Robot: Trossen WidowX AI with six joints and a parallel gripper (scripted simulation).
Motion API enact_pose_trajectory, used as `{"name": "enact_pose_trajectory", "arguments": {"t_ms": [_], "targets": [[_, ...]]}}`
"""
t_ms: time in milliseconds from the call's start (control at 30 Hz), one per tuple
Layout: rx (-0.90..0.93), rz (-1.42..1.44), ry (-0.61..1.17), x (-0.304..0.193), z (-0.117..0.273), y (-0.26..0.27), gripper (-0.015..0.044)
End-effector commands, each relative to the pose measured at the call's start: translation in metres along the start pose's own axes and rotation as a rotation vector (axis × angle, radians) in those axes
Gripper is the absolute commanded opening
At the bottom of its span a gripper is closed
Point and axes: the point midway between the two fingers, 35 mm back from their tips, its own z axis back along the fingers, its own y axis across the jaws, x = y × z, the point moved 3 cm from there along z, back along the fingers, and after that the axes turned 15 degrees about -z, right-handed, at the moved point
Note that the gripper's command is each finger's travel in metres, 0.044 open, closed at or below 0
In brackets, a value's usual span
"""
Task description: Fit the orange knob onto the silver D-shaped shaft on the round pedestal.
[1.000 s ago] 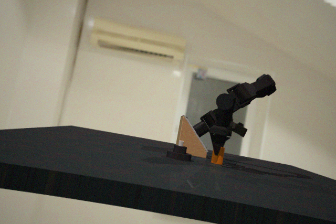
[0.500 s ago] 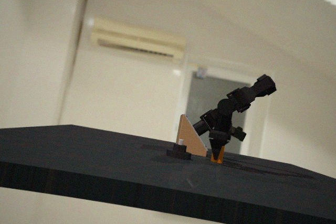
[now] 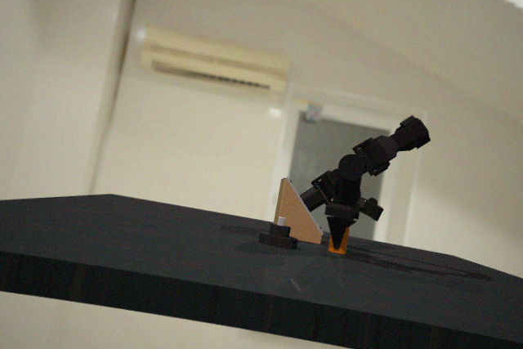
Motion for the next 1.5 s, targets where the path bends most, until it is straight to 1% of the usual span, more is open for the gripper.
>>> {"name": "enact_pose_trajectory", "arguments": {"t_ms": [0,67,100,500,933,1167,1467], "targets": [[0.001,-0.004,-0.001,0.0,0.001,-0.001,0.0059],[-0.001,-0.003,0.003,0.001,0.005,-0.002,0.0006],[-0.001,-0.003,0.005,0.002,0.009,-0.003,0.0],[-0.009,-0.005,0.012,0.012,0.068,-0.011,0.0],[-0.001,-0.005,0.003,0.02,0.136,-0.002,0.0],[-0.016,-0.007,-0.002,0.02,0.14,-0.001,0.0],[-0.157,-0.011,-0.039,0.02,0.151,0.007,0.0]]}}
